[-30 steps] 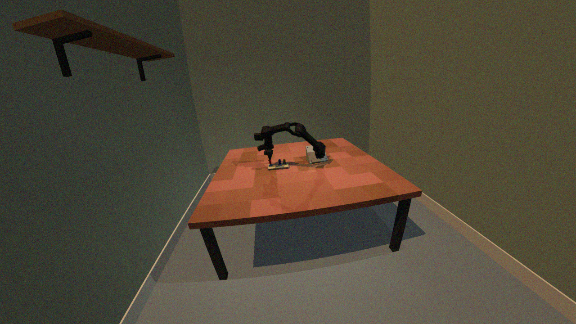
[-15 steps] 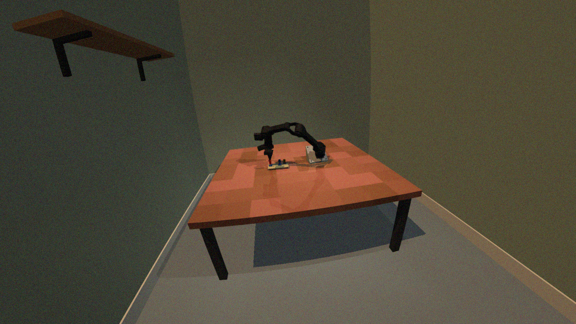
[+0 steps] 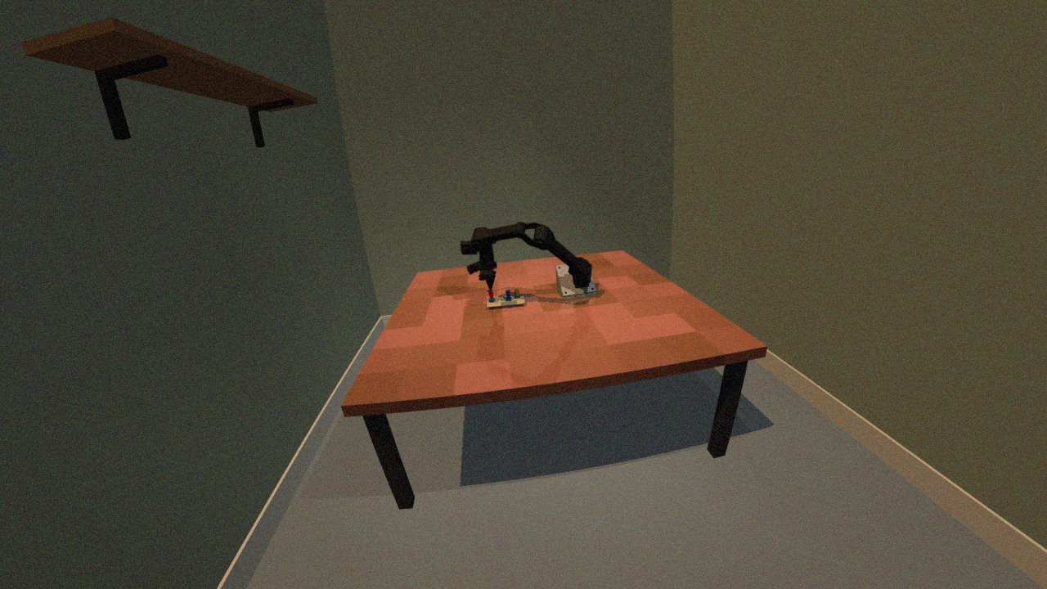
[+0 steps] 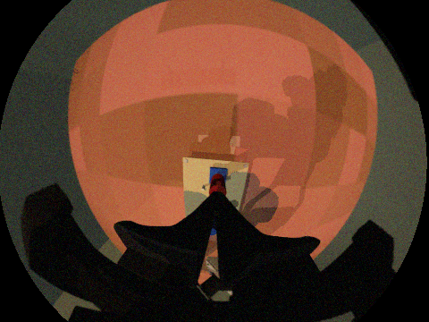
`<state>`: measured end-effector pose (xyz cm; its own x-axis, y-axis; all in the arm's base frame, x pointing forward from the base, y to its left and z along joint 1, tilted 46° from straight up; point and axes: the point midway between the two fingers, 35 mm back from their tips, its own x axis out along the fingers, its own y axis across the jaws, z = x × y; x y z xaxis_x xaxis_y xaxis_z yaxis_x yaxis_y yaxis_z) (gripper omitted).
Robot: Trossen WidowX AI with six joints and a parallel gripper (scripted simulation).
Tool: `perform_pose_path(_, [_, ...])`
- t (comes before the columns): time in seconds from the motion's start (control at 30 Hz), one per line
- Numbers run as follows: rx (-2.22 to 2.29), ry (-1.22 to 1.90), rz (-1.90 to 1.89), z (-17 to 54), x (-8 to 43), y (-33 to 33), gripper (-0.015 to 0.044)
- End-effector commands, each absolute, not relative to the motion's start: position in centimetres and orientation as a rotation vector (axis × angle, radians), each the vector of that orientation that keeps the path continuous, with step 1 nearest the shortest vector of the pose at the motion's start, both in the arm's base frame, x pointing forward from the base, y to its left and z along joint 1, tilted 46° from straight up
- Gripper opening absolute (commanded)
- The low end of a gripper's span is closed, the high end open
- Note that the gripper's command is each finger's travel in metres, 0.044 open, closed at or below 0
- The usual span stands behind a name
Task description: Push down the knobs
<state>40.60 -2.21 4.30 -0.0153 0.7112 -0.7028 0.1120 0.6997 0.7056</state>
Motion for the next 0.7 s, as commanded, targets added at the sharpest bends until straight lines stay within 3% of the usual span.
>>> perform_pose_path(0.0, [0.697,1.534,0.542,4.8,40.7,-2.8,0.0000])
perform_pose_path(0.07, [0.697,1.534,0.542,5.0,40.7,-3.0,0.0000])
perform_pose_path(0.37, [0.702,1.536,0.542,4.7,40.4,-2.7,0.0236])
perform_pose_path(0.6, [0.687,1.541,0.532,5.7,33.5,-5.0,0.0420])
perform_pose_path(0.67, [0.684,1.543,0.531,5.9,31.2,-5.4,0.0440])
